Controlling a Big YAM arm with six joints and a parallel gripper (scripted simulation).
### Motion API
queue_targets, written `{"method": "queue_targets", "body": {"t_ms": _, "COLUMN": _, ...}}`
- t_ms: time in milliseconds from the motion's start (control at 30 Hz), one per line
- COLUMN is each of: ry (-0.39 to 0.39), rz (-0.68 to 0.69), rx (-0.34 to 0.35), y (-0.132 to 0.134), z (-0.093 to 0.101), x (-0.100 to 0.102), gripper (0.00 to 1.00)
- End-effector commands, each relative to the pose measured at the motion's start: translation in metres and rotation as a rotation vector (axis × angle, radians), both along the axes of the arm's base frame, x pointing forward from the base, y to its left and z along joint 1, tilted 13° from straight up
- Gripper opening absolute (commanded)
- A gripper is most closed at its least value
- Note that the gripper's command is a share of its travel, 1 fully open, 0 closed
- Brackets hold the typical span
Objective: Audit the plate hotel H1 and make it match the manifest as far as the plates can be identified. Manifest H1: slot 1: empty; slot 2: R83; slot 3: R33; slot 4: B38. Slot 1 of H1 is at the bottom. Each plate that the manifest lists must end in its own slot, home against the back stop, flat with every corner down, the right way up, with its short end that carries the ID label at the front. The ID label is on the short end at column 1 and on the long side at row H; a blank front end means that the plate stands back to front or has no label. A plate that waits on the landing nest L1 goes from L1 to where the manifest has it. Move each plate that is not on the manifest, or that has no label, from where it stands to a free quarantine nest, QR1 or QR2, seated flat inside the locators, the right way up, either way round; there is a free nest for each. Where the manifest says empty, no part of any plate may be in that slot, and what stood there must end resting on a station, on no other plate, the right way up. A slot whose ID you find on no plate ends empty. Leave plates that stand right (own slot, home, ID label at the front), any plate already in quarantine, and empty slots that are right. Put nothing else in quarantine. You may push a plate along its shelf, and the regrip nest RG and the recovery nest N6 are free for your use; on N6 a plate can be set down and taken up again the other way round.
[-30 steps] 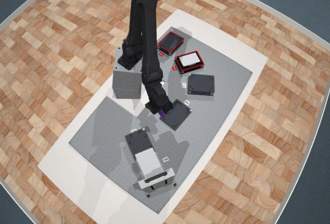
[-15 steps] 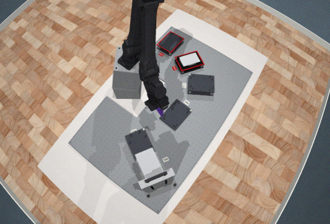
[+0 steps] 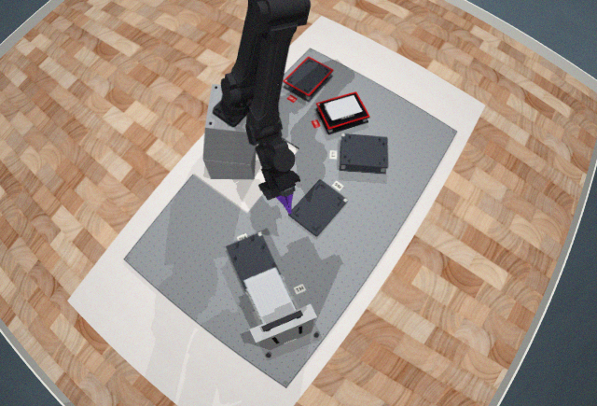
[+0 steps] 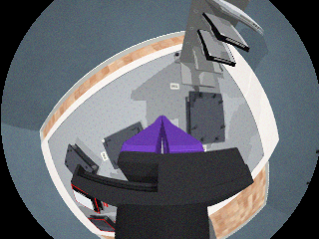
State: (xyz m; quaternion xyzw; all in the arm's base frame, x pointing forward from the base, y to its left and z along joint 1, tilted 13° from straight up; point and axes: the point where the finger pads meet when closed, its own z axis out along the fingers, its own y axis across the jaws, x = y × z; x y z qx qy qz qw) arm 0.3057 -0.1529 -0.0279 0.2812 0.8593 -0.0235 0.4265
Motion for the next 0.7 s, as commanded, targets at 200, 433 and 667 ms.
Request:
{"method": "queue_targets", "body": {"t_ms": 200, "ry": -0.040, "rz": -0.018, "rx": -0.030, "y": -0.035, "z": 0.007, "x": 0.002, "gripper": 0.00}}
{"method": "queue_targets", "body": {"t_ms": 433, "ry": -0.020, "rz": -0.018, "rx": -0.016, "y": -0.055, "z": -0.002, "x": -0.009, "gripper": 0.00}}
{"method": "queue_targets", "body": {"t_ms": 667, "ry": -0.020, "rz": -0.018, "rx": -0.017, "y": -0.071, "z": -0.005, "x": -0.016, "gripper": 0.00}}
